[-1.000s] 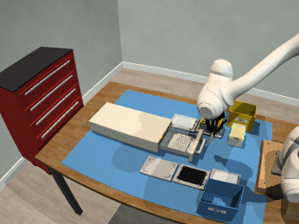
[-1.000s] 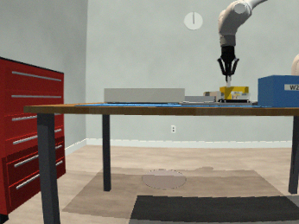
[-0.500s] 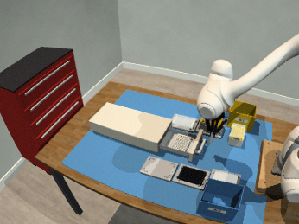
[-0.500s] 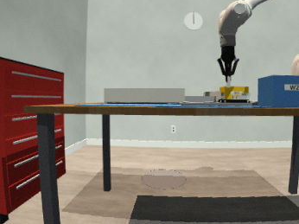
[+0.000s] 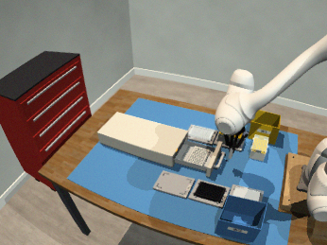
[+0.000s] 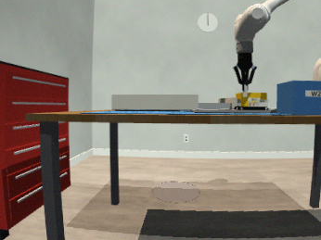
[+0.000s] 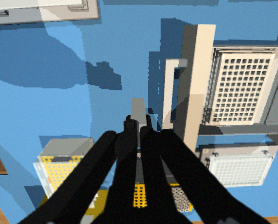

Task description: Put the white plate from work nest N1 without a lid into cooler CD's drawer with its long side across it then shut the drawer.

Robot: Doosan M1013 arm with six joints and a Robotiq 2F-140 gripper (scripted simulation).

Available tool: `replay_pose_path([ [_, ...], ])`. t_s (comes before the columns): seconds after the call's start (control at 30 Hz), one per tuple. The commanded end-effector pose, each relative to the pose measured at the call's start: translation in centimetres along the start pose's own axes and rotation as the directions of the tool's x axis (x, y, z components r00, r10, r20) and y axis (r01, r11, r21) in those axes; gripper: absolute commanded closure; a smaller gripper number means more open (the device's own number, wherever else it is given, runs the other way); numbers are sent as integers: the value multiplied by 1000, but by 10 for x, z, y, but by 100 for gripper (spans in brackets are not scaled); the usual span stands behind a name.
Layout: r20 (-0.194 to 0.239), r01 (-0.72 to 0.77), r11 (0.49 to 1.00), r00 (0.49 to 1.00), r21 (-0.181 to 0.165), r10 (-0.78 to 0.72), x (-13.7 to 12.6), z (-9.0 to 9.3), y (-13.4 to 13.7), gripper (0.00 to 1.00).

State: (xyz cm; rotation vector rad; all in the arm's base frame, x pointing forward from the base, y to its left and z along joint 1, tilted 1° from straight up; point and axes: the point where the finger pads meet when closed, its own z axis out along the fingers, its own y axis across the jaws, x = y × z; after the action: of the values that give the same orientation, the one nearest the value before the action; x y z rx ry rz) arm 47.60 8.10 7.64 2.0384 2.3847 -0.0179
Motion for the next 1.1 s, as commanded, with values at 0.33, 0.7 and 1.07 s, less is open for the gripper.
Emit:
replay_pose_path([
  [0.33,0,0,1000,1000,0,0,0,15,0,100],
  [0.7,0,0,1000,1000,0,0,0,27,0,100],
  [1.07,0,0,1000,1000,0,0,0,40,0,100],
])
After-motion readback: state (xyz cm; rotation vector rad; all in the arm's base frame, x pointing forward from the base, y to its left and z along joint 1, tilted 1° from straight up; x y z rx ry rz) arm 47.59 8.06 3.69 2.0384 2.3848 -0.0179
